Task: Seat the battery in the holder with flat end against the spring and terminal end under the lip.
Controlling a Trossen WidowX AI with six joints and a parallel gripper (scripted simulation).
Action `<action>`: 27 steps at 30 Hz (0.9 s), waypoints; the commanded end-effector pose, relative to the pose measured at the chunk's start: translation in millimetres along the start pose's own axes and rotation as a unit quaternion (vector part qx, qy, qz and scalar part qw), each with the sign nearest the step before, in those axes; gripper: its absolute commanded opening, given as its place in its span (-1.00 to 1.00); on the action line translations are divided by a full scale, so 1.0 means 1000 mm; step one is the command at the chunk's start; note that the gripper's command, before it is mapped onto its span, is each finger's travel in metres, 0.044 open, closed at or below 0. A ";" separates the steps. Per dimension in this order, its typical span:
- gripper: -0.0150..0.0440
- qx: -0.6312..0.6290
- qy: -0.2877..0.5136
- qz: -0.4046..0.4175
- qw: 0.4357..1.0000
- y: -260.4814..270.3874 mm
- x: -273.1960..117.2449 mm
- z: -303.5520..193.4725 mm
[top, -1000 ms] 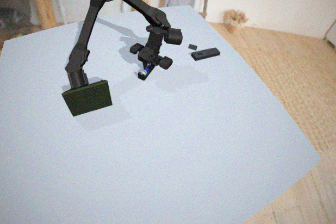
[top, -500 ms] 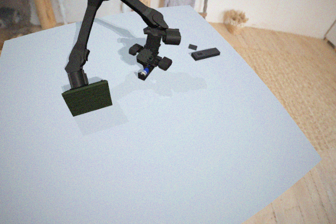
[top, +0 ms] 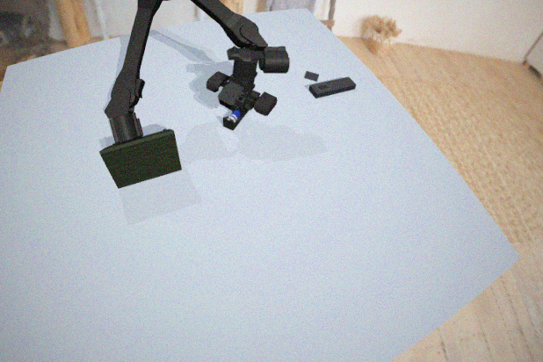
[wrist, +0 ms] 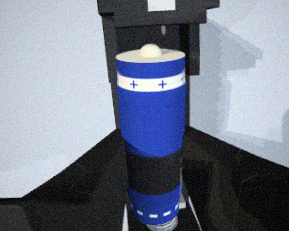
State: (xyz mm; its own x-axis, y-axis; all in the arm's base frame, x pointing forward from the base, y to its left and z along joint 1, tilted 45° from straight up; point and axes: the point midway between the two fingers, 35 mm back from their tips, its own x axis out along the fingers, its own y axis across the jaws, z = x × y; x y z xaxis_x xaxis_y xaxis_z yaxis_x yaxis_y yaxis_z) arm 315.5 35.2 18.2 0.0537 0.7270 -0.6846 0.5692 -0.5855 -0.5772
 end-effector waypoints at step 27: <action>-0.24 -0.010 0.058 0.003 0.998 -0.002 0.003 0.009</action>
State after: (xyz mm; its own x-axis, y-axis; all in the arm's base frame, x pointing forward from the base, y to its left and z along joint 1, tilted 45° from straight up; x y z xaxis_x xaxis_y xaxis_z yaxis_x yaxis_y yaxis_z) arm 311.5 36.5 15.8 0.1484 0.7596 -0.6332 0.5853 -0.5836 -0.5629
